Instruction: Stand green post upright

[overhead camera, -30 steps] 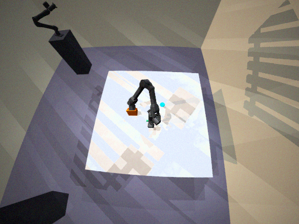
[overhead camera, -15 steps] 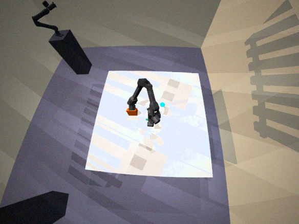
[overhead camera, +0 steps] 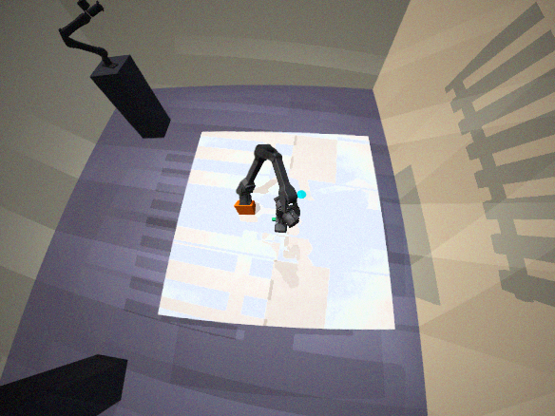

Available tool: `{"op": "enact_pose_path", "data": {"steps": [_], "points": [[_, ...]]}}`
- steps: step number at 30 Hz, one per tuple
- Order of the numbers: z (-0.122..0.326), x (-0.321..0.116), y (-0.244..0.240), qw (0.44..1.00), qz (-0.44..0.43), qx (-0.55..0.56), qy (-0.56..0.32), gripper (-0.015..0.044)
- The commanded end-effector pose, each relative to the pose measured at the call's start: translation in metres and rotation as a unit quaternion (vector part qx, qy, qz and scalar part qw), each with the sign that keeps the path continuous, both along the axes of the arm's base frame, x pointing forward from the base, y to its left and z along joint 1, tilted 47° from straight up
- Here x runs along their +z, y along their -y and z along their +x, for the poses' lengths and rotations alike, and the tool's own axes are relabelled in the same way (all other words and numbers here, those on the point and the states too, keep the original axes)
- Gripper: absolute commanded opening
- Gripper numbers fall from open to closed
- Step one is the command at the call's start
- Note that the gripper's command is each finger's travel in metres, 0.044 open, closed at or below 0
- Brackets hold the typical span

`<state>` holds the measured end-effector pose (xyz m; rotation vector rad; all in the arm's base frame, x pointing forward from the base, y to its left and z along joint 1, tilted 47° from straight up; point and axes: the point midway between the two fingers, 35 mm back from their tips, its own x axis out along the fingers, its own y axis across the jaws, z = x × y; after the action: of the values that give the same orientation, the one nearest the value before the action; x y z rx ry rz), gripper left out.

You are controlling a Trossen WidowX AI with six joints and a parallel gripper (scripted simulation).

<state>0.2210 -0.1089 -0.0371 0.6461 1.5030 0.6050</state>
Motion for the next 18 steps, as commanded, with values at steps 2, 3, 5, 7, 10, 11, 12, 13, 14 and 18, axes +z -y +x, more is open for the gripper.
{"op": "enact_pose_path", "data": {"steps": [2, 3, 5, 7, 10, 11, 12, 13, 14, 18], "points": [[0.011, 0.008, -0.002, 1.0, -0.005, -0.007, -0.004, 0.0023], [0.013, 0.01, -0.003, 1.0, -0.005, -0.009, -0.006, 0.0023], [0.017, 0.013, -0.004, 1.0, -0.007, -0.012, -0.008, 0.0023], [0.021, 0.016, -0.006, 1.0, -0.008, -0.015, -0.011, 0.0023], [0.027, 0.021, -0.008, 1.0, -0.01, -0.019, -0.015, 0.0023], [0.029, 0.022, -0.009, 1.0, -0.011, -0.02, -0.016, 0.0023], [0.031, 0.024, -0.01, 1.0, -0.011, -0.022, -0.017, 0.0023], [0.032, 0.026, -0.011, 0.999, -0.012, -0.023, -0.018, 0.0023], [0.034, 0.027, -0.012, 0.999, -0.012, -0.025, -0.019, 0.0023], [0.042, 0.034, -0.016, 0.999, -0.014, -0.03, -0.024, 0.0023]]}}
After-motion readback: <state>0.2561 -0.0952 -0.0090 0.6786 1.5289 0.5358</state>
